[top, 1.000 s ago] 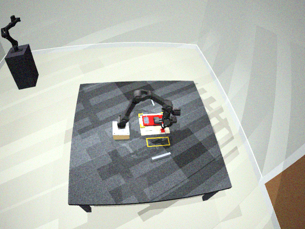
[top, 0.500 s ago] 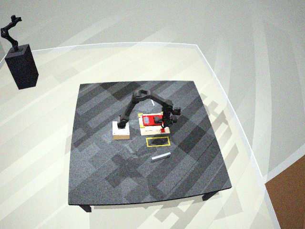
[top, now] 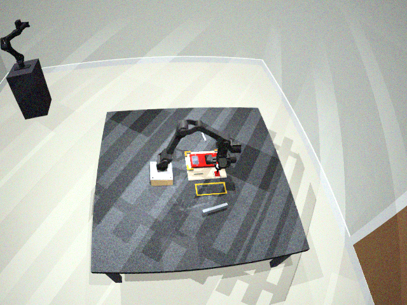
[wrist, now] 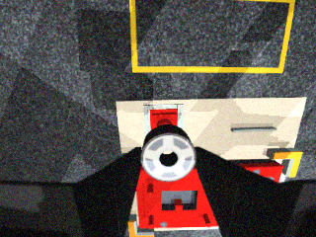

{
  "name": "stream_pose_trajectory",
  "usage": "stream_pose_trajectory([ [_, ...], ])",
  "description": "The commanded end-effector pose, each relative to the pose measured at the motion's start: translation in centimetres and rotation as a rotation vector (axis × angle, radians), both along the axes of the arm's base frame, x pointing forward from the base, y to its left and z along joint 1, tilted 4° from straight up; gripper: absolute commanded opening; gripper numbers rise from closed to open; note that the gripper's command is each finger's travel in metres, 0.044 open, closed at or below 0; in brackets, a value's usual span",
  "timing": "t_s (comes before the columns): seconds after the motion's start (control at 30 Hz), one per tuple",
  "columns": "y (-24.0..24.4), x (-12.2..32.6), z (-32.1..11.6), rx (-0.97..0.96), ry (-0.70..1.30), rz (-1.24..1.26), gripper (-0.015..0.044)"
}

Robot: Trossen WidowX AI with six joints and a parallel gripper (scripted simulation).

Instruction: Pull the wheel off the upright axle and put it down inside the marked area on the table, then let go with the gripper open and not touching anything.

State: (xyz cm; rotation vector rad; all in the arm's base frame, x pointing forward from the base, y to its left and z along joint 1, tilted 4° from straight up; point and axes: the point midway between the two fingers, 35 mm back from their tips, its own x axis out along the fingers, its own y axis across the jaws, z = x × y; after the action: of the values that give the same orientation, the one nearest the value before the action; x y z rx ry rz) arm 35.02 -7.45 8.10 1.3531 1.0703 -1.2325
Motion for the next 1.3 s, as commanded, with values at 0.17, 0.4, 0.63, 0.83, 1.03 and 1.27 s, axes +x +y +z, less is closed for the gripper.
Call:
stream_pose_trajectory([
  [0.17,0.0,-0.1,0.3,-0.001,0.000,0.001,0.0000],
  [0.4,0.0,-0.1,0.5,-0.001,0.000,0.001,0.0000],
  [0.63,0.0,-0.1,0.8,-0.001,0.000,0.001,0.0000],
  [0.83,0.0,-0.1,1.0,-0.001,0.000,0.001,0.0000],
  [1.03,0.0,-0.2,1.2,-0.001,0.000,0.001,0.0000],
  [1.27,0.0,-0.2,1.4,-0.001,-0.001,0.001,0.0000],
])
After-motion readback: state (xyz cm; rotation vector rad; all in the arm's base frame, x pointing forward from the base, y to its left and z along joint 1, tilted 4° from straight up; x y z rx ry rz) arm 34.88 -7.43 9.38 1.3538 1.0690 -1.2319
